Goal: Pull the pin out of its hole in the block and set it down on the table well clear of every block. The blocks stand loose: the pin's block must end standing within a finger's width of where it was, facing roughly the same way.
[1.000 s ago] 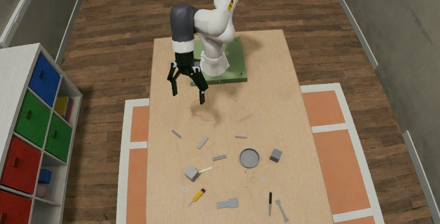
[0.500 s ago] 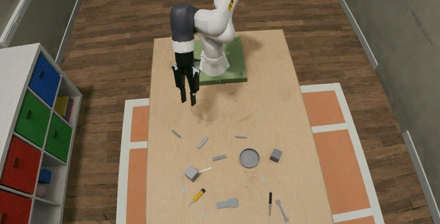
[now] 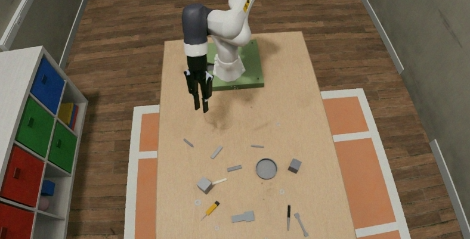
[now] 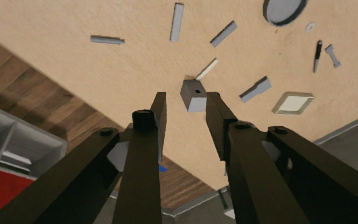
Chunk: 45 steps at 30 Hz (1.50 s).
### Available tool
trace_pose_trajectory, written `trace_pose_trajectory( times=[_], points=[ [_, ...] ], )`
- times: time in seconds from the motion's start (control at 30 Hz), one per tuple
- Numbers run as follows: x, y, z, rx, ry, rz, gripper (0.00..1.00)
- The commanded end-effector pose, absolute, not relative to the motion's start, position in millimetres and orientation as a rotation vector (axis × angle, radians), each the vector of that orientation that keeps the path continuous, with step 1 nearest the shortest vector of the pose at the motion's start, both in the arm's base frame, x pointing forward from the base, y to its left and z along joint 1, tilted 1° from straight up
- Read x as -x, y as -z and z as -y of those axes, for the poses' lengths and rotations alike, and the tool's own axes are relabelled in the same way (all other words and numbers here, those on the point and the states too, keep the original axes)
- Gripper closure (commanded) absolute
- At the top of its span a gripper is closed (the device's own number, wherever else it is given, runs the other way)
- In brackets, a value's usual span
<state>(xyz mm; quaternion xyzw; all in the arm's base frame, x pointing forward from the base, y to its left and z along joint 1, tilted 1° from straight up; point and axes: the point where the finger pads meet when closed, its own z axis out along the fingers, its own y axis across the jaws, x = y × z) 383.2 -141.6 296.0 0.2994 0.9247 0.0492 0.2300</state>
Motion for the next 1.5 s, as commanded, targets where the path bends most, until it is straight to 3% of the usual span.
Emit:
trace_pose_trajectory(
  times=[0.0, 0.8, 1.47],
  points=[
    [-383.2, -296.1, 141.6, -0.824, -0.135, -2.544, 0.69],
    [-388.6, -295.3, 137.7, -0.814, -0.138, -2.556, 0.69],
    [-453.7, -285.8, 103.0, -0.906, -0.236, -2.65, 0.69]
  ],
)
